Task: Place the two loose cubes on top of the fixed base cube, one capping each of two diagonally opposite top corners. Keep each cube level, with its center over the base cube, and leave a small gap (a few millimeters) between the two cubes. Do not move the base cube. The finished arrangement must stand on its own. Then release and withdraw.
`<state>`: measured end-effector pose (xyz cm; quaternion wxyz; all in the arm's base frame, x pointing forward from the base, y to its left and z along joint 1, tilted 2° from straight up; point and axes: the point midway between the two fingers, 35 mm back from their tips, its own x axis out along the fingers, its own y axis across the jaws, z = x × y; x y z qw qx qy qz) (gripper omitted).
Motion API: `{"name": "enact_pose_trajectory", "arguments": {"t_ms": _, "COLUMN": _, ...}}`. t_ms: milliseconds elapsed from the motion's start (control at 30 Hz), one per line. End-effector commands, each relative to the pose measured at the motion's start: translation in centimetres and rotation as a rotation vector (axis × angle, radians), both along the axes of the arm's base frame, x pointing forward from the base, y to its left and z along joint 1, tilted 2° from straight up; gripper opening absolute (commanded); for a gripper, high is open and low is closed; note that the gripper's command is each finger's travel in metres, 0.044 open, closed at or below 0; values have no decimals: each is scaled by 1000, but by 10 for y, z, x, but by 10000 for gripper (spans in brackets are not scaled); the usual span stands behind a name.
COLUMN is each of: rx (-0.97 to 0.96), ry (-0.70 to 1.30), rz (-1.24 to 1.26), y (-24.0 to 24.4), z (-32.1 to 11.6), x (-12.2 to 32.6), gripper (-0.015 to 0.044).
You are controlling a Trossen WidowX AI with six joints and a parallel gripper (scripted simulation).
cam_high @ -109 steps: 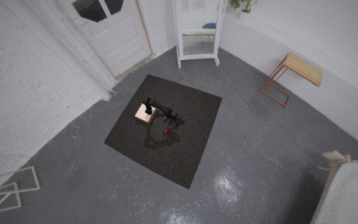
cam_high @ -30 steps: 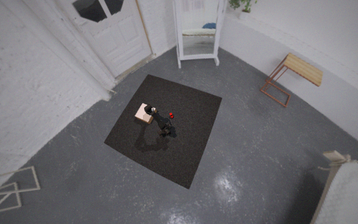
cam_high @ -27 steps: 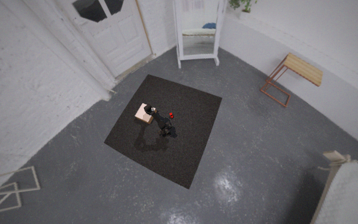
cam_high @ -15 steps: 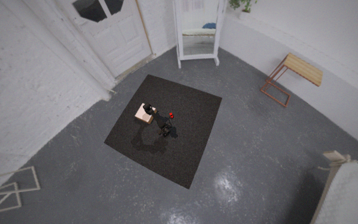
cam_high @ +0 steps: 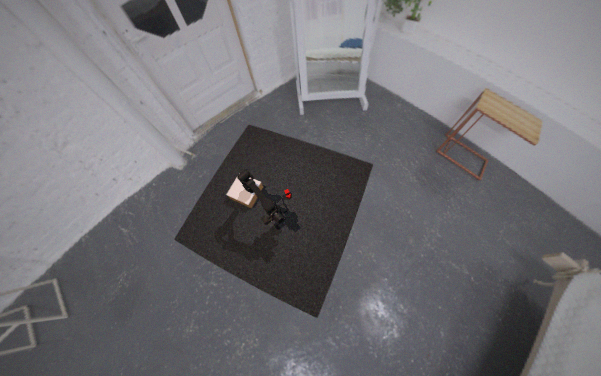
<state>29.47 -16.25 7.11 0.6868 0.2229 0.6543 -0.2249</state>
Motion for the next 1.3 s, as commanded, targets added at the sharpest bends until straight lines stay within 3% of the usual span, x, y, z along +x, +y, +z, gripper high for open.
{"name": "enact_pose_trajectory", "arguments": {"t_ms": 0, "rx": -2, "ry": -11, "rz": 6, "y": 0, "z": 13, "x": 0, "gripper": 105}}
{"name": "enact_pose_trajectory", "arguments": {"t_ms": 1267, "rx": 14, "ry": -24, "rz": 4, "y": 100, "z": 9, "x": 23, "gripper": 105}}
